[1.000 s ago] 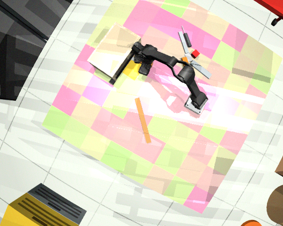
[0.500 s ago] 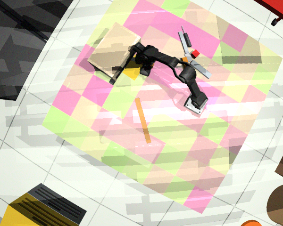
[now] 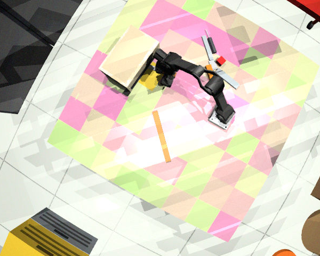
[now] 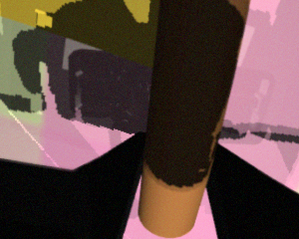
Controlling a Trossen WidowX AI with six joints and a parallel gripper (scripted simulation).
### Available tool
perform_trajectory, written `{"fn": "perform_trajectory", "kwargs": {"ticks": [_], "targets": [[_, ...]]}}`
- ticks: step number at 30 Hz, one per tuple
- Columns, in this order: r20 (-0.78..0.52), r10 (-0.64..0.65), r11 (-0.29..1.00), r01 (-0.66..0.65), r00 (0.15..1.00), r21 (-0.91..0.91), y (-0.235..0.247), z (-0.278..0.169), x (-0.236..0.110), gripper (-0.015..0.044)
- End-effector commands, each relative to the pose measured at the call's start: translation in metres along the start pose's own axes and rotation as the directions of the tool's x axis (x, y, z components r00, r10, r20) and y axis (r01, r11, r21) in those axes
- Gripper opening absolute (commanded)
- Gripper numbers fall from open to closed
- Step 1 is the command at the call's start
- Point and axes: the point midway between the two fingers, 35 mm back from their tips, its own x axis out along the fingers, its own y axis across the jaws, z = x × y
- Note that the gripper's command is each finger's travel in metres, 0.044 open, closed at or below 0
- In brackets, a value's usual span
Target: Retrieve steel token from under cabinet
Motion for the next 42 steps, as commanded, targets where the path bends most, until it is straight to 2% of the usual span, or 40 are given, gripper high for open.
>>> {"fn": "perform_trajectory", "kwargs": {"ticks": [1,42], "targets": [[-0.001,0.002,1.000,-0.002,1.000,-0.003,0.000,-0.006,0.001,0.0000],[-0.005,0.002,1.000,-0.002,1.000,-0.003,-0.001,-0.049,0.002,0.0000]]}}
